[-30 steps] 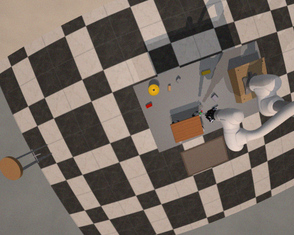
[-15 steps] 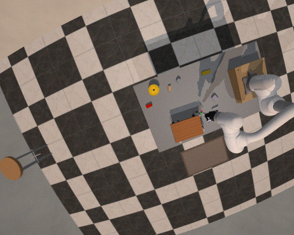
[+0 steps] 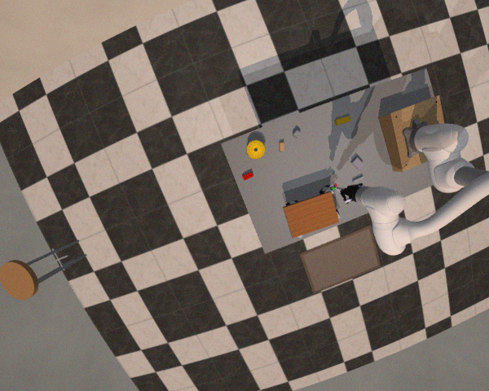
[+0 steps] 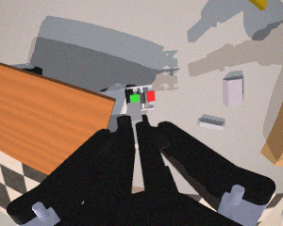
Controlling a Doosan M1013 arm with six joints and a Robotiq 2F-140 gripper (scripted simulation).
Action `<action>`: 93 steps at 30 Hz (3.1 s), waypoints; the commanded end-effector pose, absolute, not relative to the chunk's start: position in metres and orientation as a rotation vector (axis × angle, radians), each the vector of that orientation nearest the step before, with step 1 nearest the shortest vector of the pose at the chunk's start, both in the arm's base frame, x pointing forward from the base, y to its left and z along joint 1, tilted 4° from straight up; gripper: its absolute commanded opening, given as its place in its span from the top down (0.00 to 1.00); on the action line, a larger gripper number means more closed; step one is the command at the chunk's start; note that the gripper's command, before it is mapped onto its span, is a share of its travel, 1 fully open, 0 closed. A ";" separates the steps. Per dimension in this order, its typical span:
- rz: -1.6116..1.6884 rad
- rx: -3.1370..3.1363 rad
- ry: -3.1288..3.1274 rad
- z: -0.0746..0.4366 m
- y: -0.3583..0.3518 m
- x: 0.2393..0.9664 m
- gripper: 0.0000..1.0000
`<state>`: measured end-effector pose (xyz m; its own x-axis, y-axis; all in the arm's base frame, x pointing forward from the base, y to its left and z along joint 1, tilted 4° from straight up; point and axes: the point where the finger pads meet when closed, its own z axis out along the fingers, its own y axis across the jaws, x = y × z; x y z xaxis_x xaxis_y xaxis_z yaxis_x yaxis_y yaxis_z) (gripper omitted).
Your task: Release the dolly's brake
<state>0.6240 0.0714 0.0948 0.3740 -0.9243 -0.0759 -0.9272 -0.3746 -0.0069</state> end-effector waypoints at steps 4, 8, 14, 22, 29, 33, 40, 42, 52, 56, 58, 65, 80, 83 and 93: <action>0.092 -2.563 1.729 0.095 0.071 0.624 1.00; 0.092 -2.563 1.729 0.095 0.071 0.624 1.00; 0.092 -2.563 1.729 0.094 0.072 0.624 1.00; 0.091 -2.563 1.729 0.086 0.072 0.624 1.00; 0.091 -2.563 1.729 0.078 0.073 0.624 1.00; 0.091 -2.563 1.729 0.071 0.073 0.623 1.00; 0.091 -2.563 1.729 0.056 0.075 0.623 1.00; 0.091 -2.563 1.729 0.052 0.075 0.623 1.00; 0.091 -2.563 1.729 0.039 0.076 0.623 1.00; 0.091 -2.563 1.729 0.034 0.076 0.623 1.00; 0.091 -2.563 1.729 0.032 0.076 0.623 1.00; 0.091 -2.563 1.729 0.029 0.077 0.623 1.00; 0.091 -2.563 1.729 0.029 0.077 0.623 1.00; 0.091 -2.563 1.729 0.029 0.077 0.623 1.00; 0.091 -2.563 1.729 0.029 0.077 0.623 1.00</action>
<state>0.6225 0.0767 0.0285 0.3737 -0.9245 -0.0757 -0.9273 -0.3743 -0.0067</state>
